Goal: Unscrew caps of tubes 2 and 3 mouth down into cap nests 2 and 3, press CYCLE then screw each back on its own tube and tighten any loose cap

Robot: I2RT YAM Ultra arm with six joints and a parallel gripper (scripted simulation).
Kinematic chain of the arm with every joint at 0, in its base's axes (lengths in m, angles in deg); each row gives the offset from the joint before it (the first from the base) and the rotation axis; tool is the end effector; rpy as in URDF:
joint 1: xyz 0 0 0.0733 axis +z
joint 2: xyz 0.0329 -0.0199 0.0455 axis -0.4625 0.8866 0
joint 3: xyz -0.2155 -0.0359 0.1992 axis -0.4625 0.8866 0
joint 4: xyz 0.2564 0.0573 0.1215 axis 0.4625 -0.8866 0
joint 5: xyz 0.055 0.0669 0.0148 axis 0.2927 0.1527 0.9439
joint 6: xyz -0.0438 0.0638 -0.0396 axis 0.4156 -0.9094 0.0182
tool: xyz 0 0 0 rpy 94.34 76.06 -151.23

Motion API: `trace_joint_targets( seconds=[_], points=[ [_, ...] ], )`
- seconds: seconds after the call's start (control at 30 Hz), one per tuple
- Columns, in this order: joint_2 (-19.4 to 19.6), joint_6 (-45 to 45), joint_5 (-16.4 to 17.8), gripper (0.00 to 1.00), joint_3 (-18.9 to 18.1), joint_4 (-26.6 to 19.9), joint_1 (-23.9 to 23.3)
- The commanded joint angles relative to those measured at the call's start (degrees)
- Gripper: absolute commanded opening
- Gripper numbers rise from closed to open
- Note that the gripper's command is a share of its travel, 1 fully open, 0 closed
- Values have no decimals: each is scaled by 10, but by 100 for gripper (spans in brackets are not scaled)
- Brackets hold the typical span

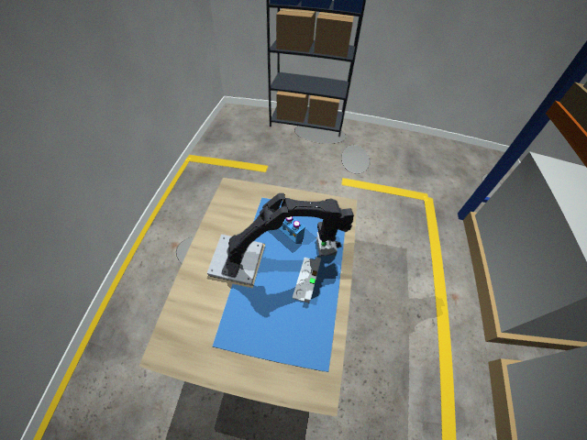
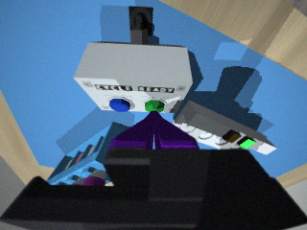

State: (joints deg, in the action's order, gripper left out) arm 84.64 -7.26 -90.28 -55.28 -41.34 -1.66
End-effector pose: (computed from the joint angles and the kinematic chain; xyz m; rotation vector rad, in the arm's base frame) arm 0.4330 0.2062 0.1785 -0.6492 3.0572 -0.0912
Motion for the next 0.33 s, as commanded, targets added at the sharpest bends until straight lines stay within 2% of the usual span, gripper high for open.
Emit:
trace_joint_targets(
  seconds=[0.0,0.3],
  points=[
    [-6,1,0,0,-2,5,0],
    [-5,2,0,0,10,18,-1]
  ],
)
